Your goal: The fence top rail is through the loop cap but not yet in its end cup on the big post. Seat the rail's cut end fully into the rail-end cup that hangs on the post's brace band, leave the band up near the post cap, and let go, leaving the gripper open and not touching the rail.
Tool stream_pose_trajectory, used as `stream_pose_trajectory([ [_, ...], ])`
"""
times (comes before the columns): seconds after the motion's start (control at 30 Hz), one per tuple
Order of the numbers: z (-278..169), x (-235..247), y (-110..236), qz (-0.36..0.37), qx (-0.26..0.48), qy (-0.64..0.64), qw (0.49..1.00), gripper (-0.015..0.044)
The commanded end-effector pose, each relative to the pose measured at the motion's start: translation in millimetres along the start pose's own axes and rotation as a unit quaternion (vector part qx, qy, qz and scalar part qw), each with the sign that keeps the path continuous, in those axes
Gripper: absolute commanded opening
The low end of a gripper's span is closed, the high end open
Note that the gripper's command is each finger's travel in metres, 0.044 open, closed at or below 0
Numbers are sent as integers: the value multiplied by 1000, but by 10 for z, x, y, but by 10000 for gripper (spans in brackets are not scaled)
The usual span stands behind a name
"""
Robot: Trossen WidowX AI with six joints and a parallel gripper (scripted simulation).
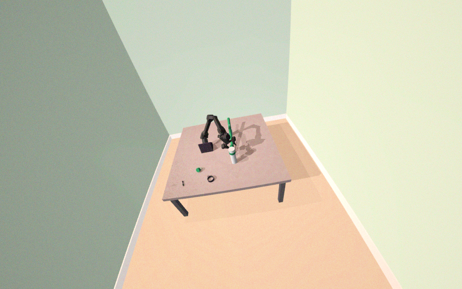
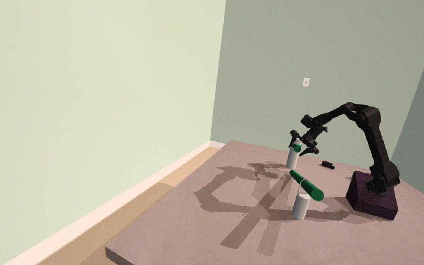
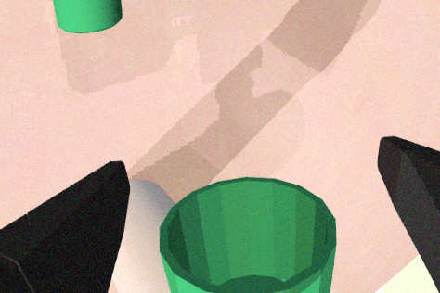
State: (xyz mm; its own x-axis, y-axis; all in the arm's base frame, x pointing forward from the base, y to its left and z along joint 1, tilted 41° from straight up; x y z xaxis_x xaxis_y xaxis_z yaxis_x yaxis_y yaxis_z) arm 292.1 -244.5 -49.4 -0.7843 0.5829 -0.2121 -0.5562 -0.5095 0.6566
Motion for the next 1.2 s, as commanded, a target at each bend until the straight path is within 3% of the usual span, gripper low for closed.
stream_pose_trajectory([
  [0.0,161,-41,127,-1,2,0,1000,440],
  [0.33,313,-88,251,-5,3,-2,1000,440],
  [0.5,601,-139,459,-6,9,-194,981,440],
  [0.67,945,-153,694,-12,16,-410,912,440],
  [0.83,1292,-115,919,-21,20,-604,796,440],
  [1.1,1583,-43,1100,-30,20,-745,666,440],
  [1.17,1595,-39,1108,-31,20,-751,659,440],
])
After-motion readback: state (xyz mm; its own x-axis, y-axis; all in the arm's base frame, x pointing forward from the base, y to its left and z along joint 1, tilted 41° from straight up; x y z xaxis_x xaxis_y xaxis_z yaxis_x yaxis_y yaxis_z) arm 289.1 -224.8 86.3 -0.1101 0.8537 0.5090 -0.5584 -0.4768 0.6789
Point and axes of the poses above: the point midway between the two fingers, 35 mm back from their tips, its own y axis back along the fingers, its own x axis across the jaws, z = x × y, the point moved 4 cm from there along y, back along the fingers, and after that the axes turned 15 degrees about -y, right-handed, at the moved point
